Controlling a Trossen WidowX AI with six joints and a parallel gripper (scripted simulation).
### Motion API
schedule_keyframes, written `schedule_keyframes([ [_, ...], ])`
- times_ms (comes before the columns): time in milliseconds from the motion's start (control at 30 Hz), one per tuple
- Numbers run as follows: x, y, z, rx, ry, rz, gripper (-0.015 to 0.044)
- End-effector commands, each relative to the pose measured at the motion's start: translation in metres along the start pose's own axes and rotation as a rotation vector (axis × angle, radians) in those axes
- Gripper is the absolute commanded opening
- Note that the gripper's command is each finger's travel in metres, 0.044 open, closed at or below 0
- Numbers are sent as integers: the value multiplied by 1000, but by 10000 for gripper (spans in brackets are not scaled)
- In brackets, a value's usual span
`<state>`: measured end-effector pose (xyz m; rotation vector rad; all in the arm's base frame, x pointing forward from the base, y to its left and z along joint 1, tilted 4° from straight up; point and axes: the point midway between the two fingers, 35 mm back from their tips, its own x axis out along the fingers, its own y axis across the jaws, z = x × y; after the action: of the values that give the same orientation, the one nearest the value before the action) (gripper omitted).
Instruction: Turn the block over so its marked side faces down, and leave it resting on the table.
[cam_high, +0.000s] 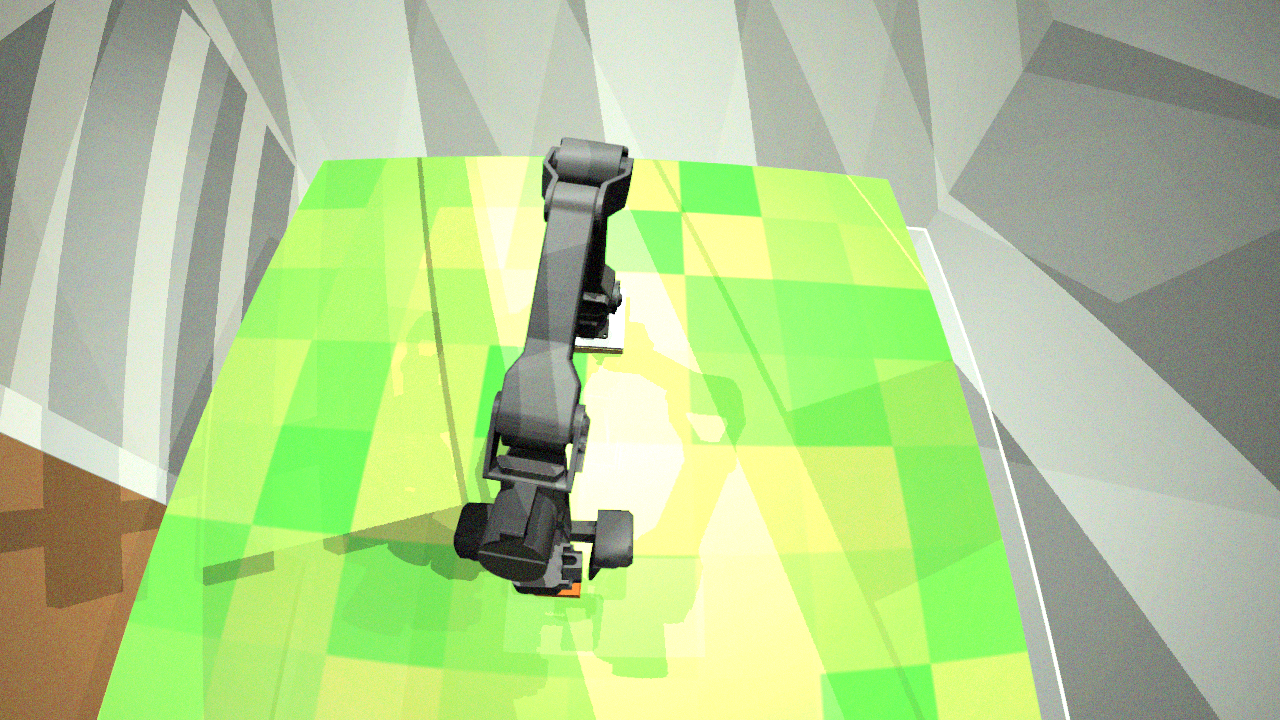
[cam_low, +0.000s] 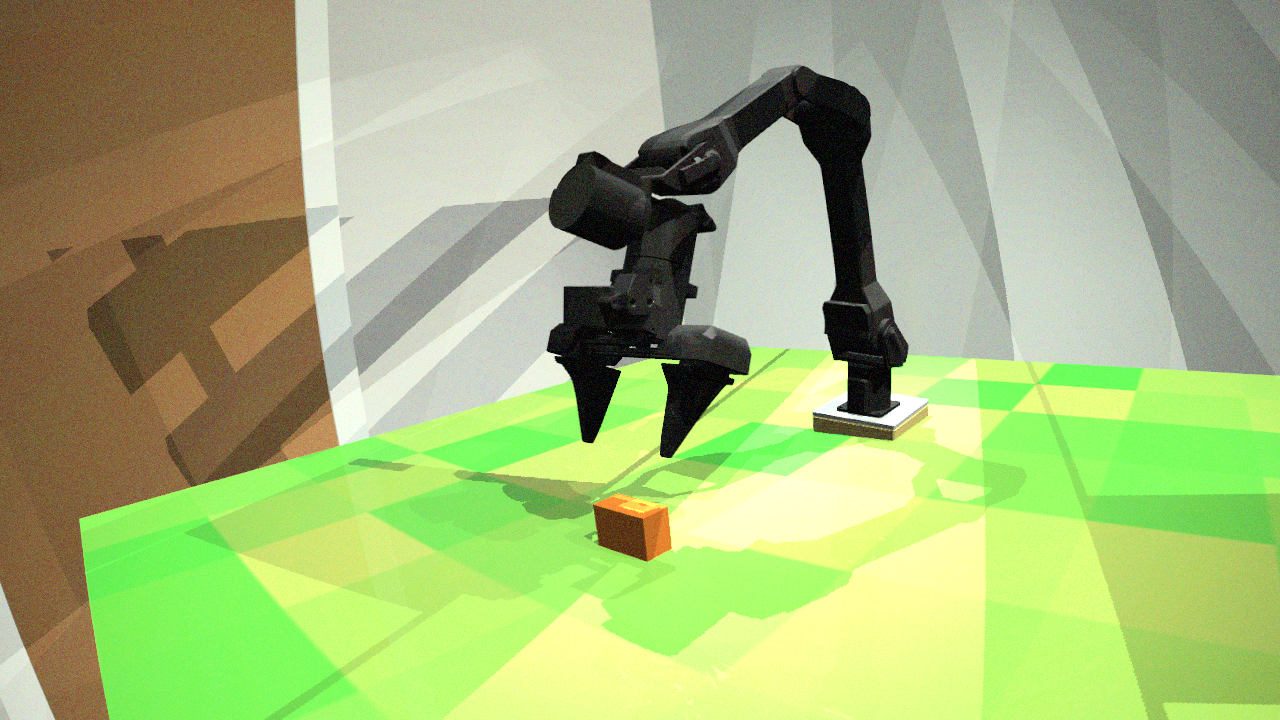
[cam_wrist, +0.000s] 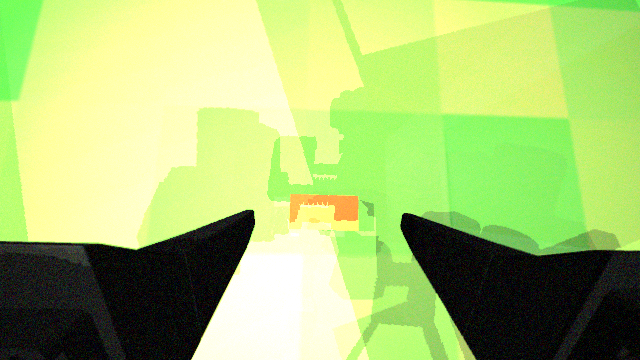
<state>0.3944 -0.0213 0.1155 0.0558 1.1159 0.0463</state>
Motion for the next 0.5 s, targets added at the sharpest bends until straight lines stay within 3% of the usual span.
schedule_keyframes([
  [0, -1, -1, 10, -5, 115, -5, 440],
  [300, -12, 0, 20, -9, 376, -5, 440],
  [467, -13, 0, 21, -10, 395, -5, 440],
])
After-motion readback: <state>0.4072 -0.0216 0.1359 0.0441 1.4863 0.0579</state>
